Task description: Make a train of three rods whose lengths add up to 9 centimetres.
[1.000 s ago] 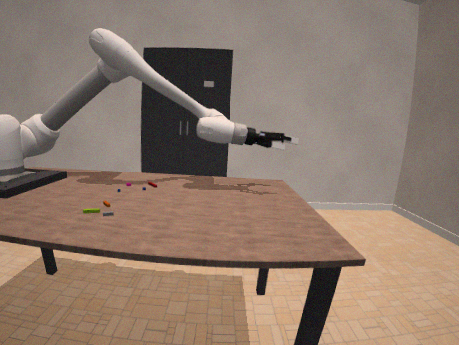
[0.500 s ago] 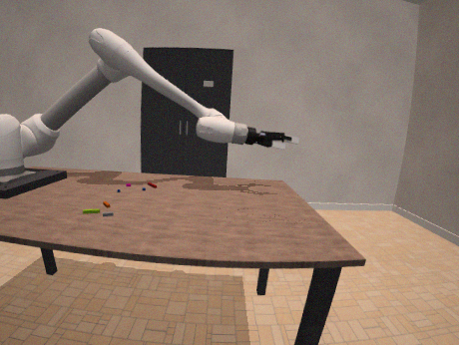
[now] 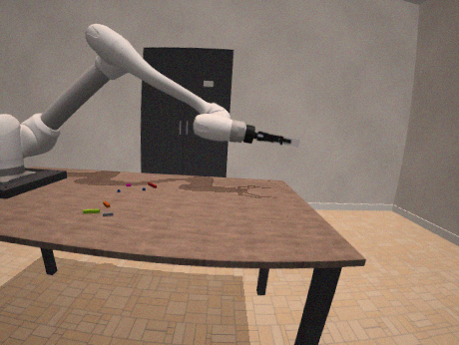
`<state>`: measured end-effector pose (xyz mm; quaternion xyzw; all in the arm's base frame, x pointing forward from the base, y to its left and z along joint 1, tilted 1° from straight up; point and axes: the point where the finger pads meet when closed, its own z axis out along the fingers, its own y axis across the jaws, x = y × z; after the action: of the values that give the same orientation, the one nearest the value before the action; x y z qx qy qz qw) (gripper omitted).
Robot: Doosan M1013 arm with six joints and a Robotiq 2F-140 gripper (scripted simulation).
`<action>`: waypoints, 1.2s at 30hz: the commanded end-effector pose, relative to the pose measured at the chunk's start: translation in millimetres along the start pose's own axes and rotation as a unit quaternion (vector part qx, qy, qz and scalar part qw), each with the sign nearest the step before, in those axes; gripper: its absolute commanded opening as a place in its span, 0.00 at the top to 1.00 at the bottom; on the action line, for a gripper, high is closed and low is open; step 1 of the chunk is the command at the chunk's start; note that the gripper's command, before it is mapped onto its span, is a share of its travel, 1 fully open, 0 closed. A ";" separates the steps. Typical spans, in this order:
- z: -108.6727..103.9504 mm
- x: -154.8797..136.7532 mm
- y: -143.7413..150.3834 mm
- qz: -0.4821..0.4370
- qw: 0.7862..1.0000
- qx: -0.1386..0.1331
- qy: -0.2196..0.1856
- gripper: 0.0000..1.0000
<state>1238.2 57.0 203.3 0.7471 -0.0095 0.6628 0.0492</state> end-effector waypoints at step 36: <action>-142.9 -40.0 296.8 0.632 0.718 -0.284 0.074 0.00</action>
<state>1087.6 -209.2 201.3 0.5085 -0.6205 0.5757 -0.1581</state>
